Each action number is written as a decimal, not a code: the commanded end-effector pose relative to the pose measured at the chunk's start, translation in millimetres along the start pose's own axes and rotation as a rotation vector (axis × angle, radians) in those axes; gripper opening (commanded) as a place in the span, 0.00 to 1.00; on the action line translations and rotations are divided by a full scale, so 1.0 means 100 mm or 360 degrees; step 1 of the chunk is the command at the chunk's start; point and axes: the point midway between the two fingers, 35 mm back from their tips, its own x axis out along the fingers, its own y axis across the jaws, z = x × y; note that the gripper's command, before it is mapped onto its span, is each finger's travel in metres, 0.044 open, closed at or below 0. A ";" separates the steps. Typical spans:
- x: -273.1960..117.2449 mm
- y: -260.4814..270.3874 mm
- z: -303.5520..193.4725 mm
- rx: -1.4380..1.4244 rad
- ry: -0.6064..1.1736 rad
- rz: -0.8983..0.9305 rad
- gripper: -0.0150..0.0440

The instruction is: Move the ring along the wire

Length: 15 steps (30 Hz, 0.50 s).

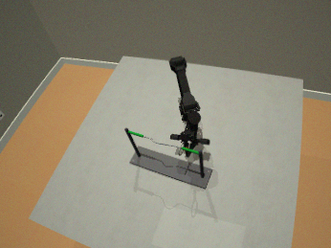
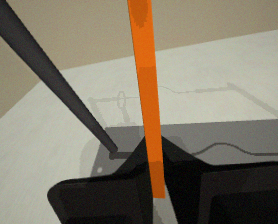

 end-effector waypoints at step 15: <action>0.02 0.19 0.05 0.0010 -0.0027 -0.0001 0.00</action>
